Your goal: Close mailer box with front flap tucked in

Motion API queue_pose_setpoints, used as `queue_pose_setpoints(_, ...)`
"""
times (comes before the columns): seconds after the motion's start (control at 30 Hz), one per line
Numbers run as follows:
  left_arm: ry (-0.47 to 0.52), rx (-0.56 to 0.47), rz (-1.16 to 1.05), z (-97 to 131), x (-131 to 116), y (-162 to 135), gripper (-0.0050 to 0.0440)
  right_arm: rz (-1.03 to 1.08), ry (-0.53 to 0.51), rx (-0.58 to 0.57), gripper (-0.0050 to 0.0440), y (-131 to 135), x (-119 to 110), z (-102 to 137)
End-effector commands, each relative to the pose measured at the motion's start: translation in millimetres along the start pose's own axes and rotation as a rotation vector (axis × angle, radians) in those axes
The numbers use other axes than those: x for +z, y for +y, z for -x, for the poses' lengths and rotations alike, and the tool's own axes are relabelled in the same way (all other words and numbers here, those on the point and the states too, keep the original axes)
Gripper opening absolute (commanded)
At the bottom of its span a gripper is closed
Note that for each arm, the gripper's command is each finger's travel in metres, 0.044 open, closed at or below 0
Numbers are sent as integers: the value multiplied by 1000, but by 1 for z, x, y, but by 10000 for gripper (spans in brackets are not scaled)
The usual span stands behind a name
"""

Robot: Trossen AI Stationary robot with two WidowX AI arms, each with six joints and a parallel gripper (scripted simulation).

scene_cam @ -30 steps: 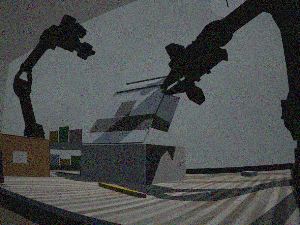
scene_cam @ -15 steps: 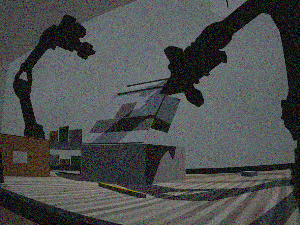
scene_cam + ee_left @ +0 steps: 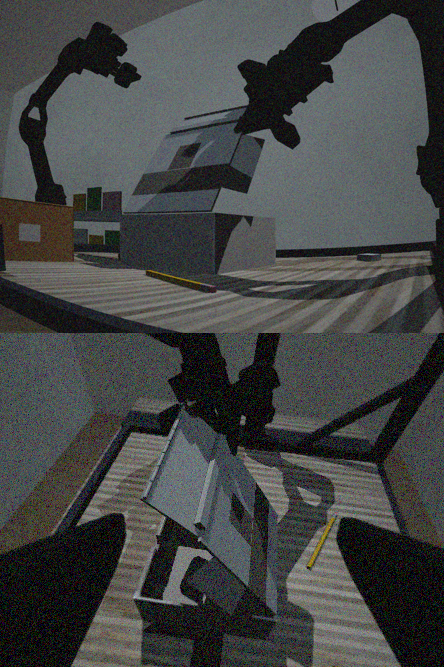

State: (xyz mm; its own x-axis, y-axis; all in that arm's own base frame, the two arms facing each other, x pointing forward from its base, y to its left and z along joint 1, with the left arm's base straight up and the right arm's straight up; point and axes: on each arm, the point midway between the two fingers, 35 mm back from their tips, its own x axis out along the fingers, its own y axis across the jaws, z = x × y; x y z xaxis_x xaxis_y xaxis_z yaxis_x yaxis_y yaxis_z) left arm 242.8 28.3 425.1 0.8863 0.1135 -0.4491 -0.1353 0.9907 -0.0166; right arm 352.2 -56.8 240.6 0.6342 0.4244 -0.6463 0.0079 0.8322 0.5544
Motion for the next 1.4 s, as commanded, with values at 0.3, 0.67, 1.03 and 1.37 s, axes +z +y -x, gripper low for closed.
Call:
queue_pose_setpoints(0.3, -25, -12, -3, -2, -4, 2, 328, 37, -26, -9, -50, 9, 7, 5)
queue_pose_setpoints(0.67, 112, -216, 104, -46, -54, 4, 112, 37, -26, -9, -50, 9, 7, 5)
queue_pose_setpoints(1.03, 343, -596, 309, -125, -148, 8, 0, 37, -26, -9, -50, 9, 7, 5)
queue_pose_setpoints(1.37, 447, -779, 413, -162, -193, 10, -1, 37, -26, -9, -50, 9, 7, 5)
